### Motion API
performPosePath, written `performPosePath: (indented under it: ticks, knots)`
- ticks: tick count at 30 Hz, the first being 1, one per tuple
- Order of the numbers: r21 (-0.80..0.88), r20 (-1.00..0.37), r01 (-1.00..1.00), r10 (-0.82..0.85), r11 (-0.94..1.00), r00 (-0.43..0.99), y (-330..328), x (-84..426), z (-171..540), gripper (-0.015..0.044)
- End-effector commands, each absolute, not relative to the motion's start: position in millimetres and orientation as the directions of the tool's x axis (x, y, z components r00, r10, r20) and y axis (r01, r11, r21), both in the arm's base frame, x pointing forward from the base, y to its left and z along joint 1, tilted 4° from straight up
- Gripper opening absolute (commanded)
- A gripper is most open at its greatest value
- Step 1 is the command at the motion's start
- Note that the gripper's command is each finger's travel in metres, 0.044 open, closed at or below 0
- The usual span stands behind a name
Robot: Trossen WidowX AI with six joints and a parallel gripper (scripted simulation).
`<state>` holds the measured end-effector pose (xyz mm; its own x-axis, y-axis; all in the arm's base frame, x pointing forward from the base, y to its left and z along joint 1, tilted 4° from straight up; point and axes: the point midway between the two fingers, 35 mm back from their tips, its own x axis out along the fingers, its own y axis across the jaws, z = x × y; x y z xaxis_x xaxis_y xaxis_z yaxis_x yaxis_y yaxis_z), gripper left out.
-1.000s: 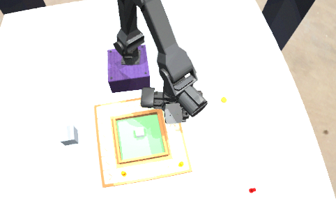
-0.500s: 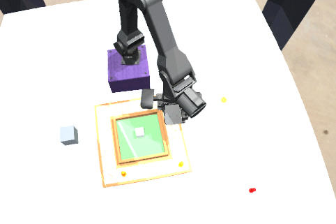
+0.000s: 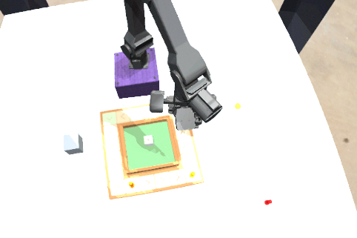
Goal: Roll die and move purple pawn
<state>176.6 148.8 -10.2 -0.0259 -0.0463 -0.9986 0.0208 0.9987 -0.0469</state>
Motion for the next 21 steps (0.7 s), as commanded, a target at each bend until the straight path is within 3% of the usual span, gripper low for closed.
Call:
performPosePath:
  ticks: [1,12,21]
  knots:
    - [-0.037,-0.999,0.017,-0.037,0.999,-0.010,153,182,15,0.0000]
    - [-0.037,-0.999,0.027,-0.037,0.999,-0.017,148,175,91,0.0000]
    - [-0.037,-0.999,0.027,-0.037,0.999,-0.018,147,165,70,0.0000]
